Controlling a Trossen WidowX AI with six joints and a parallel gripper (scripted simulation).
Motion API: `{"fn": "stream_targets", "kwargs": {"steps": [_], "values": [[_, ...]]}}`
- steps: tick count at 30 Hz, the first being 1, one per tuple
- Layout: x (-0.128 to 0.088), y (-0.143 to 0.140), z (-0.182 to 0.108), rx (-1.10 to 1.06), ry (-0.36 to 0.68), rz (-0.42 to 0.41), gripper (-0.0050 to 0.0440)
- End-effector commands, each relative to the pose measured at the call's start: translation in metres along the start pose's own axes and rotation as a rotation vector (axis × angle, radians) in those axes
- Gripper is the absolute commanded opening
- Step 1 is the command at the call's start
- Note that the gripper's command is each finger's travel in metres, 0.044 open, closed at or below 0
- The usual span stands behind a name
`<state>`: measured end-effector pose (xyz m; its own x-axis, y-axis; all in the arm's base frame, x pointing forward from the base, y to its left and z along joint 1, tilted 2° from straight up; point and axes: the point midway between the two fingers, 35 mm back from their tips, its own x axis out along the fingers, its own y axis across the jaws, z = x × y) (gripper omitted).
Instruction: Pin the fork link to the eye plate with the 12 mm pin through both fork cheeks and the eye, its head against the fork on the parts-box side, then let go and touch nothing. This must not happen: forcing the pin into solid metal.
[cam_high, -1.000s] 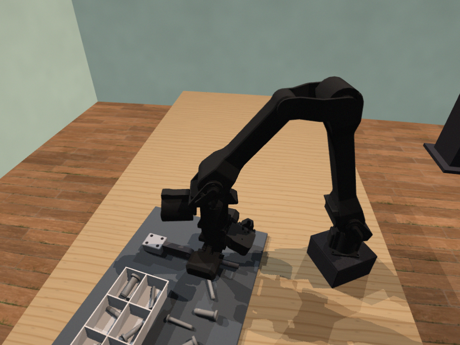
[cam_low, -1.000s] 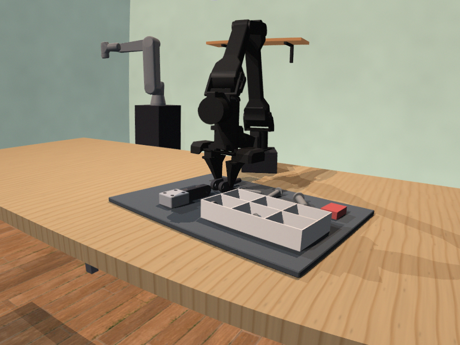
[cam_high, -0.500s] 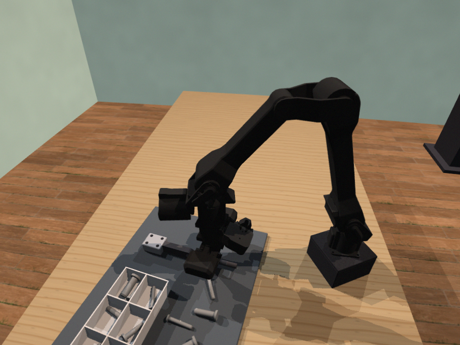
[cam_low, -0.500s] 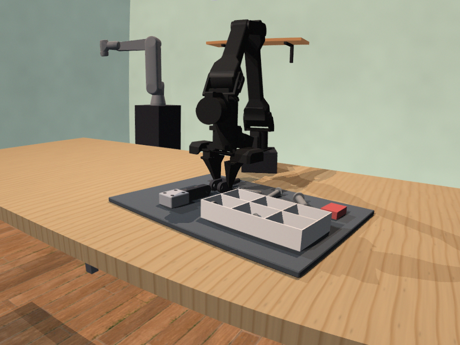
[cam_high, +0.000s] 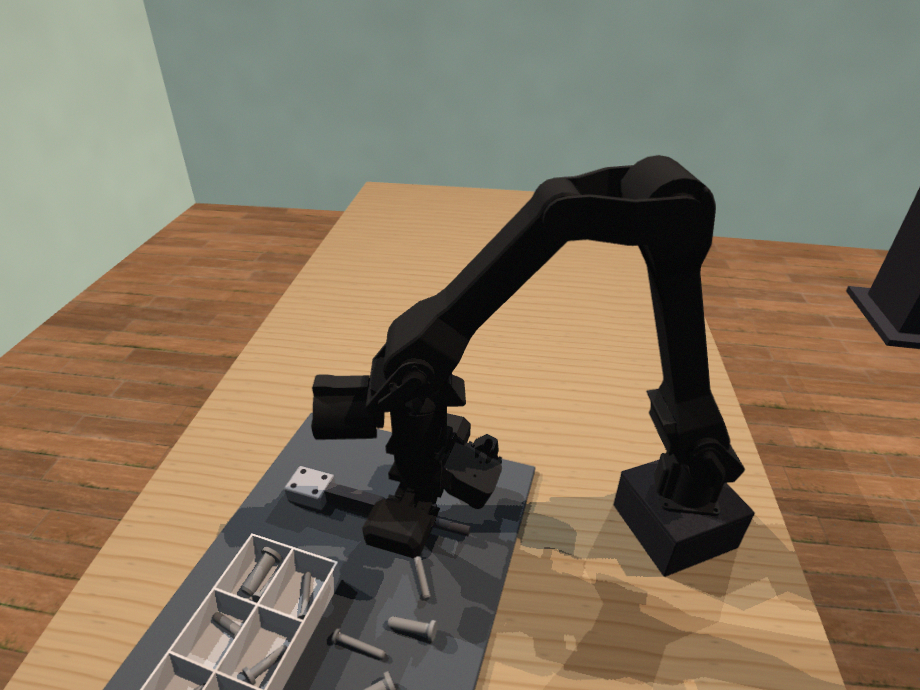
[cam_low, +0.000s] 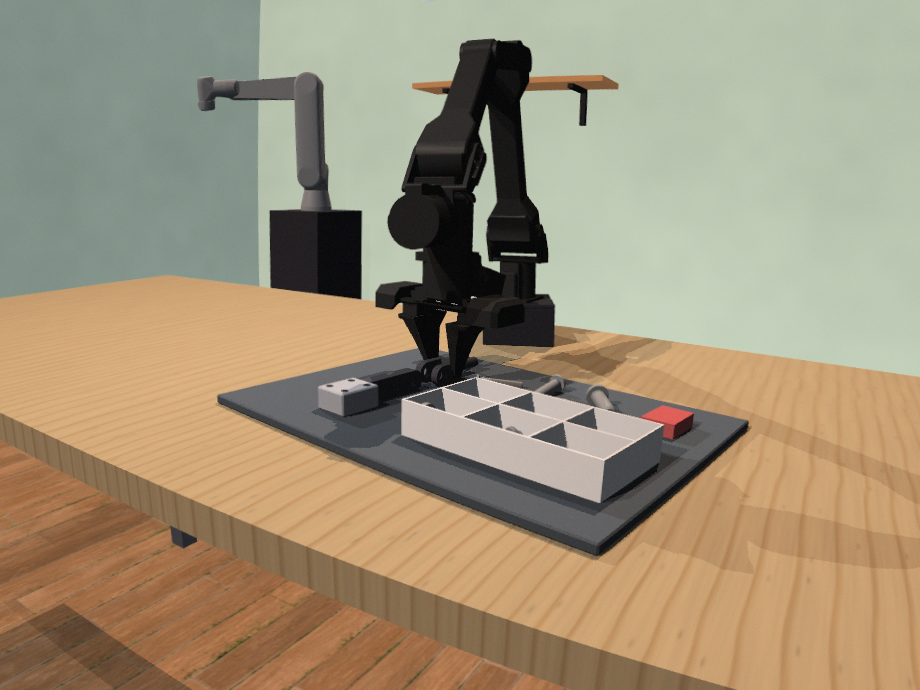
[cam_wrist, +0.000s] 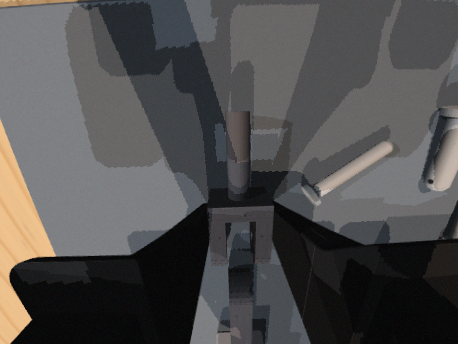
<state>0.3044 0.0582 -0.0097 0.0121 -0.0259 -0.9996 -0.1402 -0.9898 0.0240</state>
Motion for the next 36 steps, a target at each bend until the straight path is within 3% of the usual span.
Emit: {"fn": "stream_targets", "kwargs": {"steps": [1,36], "values": [[0.0010,0.0002,-0.0038,-0.004,0.004,0.001,0.0126],[0.0014,0.0004,-0.0094,-0.004,0.004,0.001,0.0126]]}}
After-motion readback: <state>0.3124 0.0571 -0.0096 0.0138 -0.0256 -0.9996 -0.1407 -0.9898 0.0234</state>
